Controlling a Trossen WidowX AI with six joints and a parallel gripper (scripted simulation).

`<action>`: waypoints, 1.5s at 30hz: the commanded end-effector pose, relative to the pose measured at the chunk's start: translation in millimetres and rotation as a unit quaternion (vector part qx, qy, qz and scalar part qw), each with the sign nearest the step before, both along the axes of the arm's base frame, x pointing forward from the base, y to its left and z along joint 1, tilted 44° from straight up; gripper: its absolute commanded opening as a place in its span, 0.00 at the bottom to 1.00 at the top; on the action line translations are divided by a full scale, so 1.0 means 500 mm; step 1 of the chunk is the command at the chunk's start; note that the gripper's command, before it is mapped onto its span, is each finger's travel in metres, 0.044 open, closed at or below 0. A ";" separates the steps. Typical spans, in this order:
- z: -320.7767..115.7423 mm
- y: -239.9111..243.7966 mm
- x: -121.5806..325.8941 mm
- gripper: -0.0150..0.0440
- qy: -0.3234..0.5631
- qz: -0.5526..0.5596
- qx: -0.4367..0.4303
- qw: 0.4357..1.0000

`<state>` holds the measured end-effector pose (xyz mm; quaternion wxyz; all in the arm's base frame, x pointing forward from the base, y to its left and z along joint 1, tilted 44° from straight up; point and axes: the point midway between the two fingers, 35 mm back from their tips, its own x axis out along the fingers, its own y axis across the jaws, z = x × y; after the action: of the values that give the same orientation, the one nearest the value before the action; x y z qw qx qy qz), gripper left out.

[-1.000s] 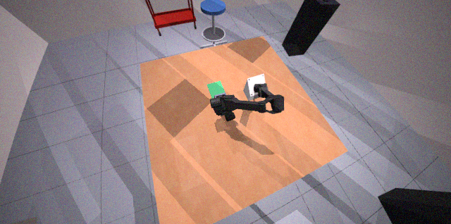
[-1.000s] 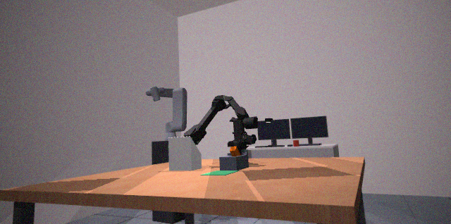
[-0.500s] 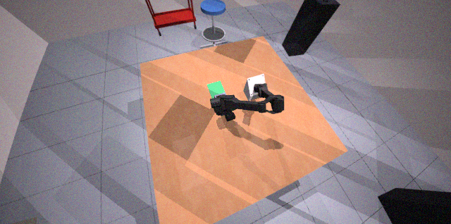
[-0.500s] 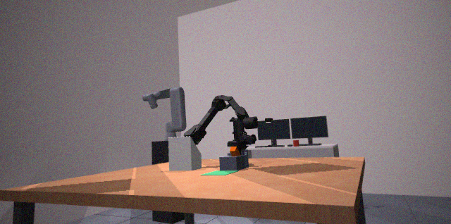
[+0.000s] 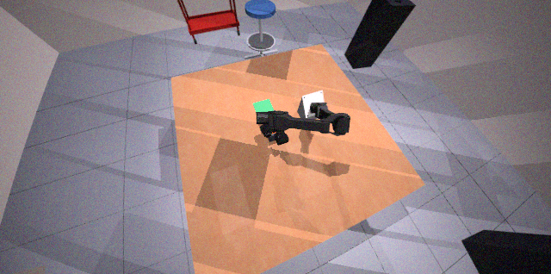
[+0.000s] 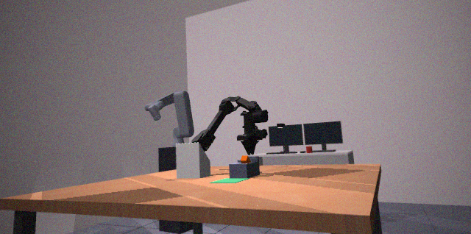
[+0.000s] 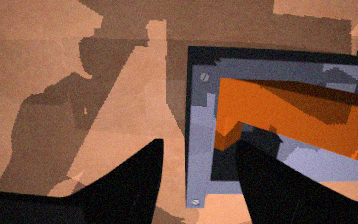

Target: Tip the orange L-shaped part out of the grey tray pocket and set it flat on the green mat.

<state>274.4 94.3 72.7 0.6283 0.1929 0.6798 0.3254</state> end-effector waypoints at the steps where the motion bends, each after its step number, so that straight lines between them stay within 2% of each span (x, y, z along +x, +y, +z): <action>1: 0.059 -0.069 0.011 0.56 -0.006 -0.002 0.001 1.000; 32: 0.055 -0.069 0.010 0.56 -0.002 -0.007 0.002 1.000; 33: 0.055 -0.070 0.011 0.60 -0.007 -0.002 0.003 1.000; 36: 0.048 -0.078 0.015 0.73 -0.049 0.042 0.010 0.998; 40: 0.028 -0.100 0.027 0.73 -0.158 0.161 0.030 0.974; 45: 0.001 -0.131 0.041 0.73 -0.298 0.315 0.056 0.899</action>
<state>285.2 46.1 86.4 0.6584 0.0433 0.5819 0.4754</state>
